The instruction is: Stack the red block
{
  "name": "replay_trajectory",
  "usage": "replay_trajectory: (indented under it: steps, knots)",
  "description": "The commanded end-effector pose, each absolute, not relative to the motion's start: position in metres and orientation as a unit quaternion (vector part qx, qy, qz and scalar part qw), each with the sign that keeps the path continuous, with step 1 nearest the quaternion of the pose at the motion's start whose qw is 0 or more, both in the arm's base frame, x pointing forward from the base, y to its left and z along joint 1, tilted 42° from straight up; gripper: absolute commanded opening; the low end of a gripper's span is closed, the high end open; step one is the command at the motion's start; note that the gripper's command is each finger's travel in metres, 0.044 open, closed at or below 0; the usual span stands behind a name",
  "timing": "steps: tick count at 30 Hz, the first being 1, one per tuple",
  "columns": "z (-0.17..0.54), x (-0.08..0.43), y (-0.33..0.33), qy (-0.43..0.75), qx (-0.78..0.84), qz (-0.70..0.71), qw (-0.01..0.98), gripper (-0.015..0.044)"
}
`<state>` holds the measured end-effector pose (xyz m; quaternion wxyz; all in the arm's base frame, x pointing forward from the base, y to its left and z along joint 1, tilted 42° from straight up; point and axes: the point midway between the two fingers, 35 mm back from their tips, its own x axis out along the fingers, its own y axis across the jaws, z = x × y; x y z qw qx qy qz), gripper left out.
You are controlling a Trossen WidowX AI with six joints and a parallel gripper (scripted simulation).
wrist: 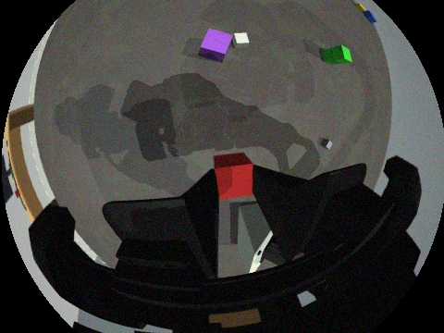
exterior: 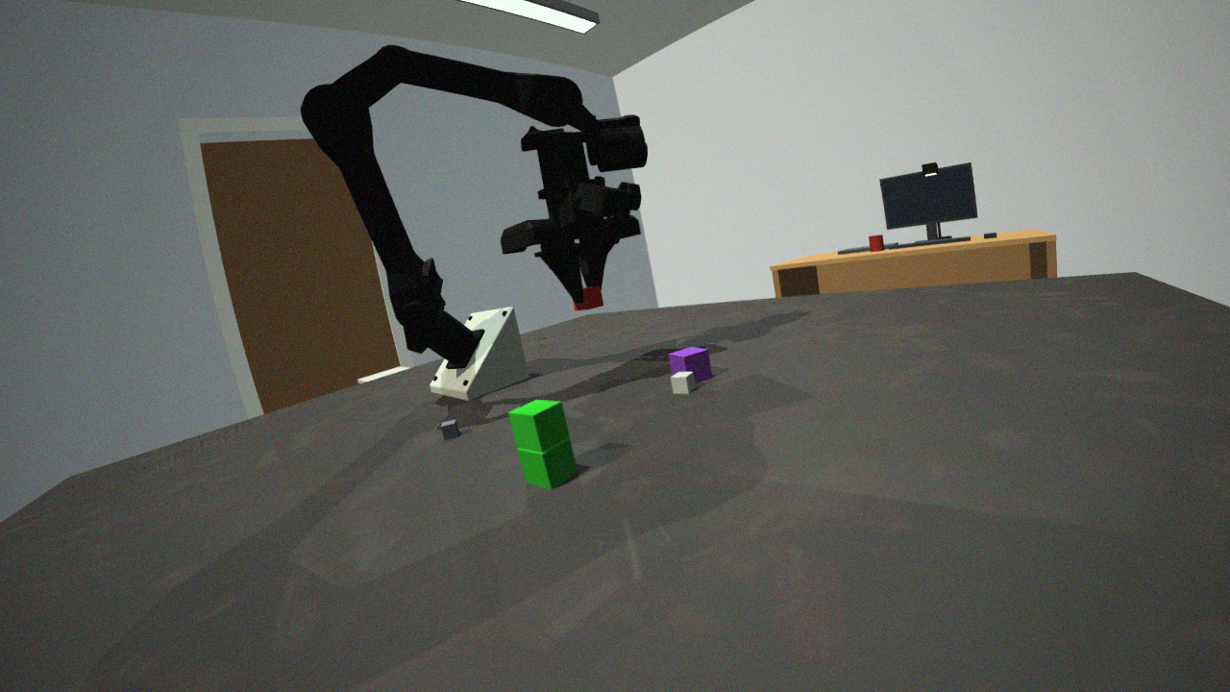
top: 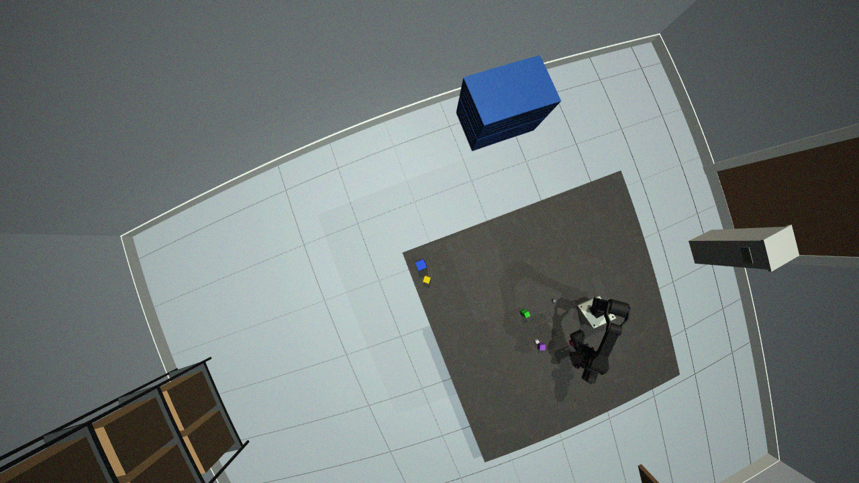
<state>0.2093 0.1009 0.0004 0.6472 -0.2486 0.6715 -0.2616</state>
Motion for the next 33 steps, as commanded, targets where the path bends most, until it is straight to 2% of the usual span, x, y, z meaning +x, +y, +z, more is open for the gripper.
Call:
replay_trajectory:
  steps: [1, 16, 33]
  knots:
    - [0.018, 0.211, 0.117, 0.67, -0.24, -0.26, 0.652, 0.0]
    - [0.025, 0.214, 0.12, 0.672, -0.238, -0.259, 0.652, 0.0]
    - [0.075, 0.298, 0.076, 0.678, -0.219, -0.245, 0.658, 0.0]
